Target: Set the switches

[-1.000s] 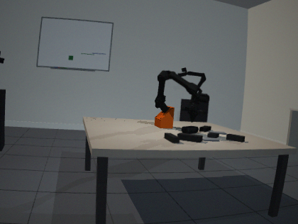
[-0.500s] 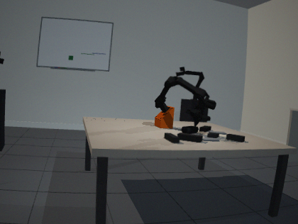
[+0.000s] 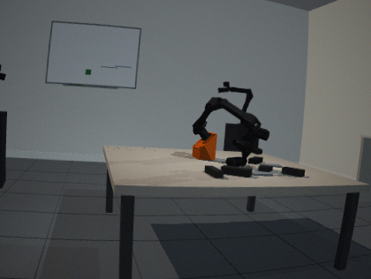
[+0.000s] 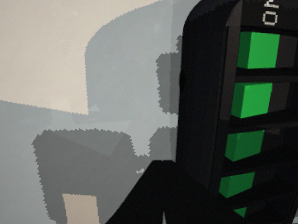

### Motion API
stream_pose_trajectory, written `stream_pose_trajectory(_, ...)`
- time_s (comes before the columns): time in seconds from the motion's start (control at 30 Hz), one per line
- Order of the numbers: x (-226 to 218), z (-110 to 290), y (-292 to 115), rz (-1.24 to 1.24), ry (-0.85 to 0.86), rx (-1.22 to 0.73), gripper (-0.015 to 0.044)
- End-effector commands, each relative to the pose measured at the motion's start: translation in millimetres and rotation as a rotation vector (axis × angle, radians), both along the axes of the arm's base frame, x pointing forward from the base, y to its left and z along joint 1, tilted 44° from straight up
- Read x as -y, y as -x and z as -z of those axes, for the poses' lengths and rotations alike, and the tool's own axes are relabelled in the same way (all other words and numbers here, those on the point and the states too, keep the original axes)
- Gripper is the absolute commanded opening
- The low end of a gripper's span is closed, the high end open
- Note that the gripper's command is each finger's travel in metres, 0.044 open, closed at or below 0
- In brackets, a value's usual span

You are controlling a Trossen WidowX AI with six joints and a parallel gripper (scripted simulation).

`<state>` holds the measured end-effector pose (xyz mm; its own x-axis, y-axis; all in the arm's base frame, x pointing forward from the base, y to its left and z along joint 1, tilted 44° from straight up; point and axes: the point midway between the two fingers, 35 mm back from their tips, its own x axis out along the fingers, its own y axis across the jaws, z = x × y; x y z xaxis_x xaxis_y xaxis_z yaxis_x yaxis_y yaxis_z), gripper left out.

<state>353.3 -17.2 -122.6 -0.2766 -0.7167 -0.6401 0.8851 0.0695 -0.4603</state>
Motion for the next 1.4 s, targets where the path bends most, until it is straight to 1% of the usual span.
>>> stream_pose_trajectory(0.0,8,7,2,-0.002,0.002,-0.008,0.0000)
stream_pose_trajectory(0.33,19,19,4,-0.002,0.004,-0.008,0.0000)
stream_pose_trajectory(1.37,22,15,16,-0.002,0.004,-0.009,0.0000)
